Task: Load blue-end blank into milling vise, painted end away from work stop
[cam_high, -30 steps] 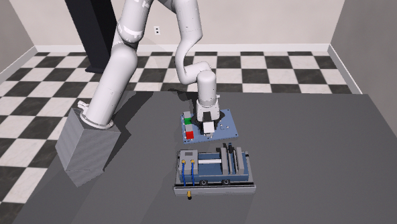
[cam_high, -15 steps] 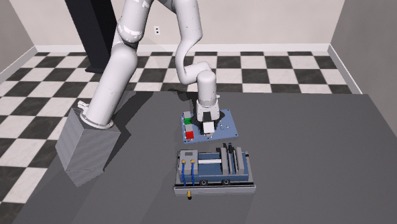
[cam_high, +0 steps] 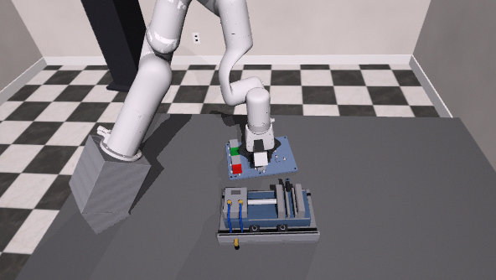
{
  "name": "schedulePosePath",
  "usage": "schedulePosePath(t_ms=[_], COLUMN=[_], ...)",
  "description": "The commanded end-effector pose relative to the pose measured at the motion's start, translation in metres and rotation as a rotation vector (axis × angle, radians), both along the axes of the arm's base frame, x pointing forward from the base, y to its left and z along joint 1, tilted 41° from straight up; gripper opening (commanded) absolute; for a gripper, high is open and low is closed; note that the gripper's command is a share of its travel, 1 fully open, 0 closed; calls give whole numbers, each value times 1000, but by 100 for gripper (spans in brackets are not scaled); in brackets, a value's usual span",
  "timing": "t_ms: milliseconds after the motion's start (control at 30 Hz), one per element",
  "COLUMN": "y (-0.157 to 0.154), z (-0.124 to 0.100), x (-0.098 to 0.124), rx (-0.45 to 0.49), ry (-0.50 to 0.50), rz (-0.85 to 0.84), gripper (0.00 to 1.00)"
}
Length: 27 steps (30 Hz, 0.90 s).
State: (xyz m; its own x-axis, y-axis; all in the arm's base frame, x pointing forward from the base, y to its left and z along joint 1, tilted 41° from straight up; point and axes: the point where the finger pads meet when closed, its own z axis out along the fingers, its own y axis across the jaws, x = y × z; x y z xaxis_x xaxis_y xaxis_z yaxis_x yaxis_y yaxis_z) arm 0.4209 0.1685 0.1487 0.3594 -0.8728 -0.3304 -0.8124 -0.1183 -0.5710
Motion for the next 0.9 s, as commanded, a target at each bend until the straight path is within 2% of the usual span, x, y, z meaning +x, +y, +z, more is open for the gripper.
schedulePosePath(t_ms=[0, 300, 333, 867], y=[0, 0, 0, 0], z=[1, 1, 1, 1], x=[0, 0, 0, 0], rx=[0, 0, 0, 0], ry=[-2, -2, -2, -2], rz=[-1, -1, -1, -1], gripper=[64, 64, 0, 0])
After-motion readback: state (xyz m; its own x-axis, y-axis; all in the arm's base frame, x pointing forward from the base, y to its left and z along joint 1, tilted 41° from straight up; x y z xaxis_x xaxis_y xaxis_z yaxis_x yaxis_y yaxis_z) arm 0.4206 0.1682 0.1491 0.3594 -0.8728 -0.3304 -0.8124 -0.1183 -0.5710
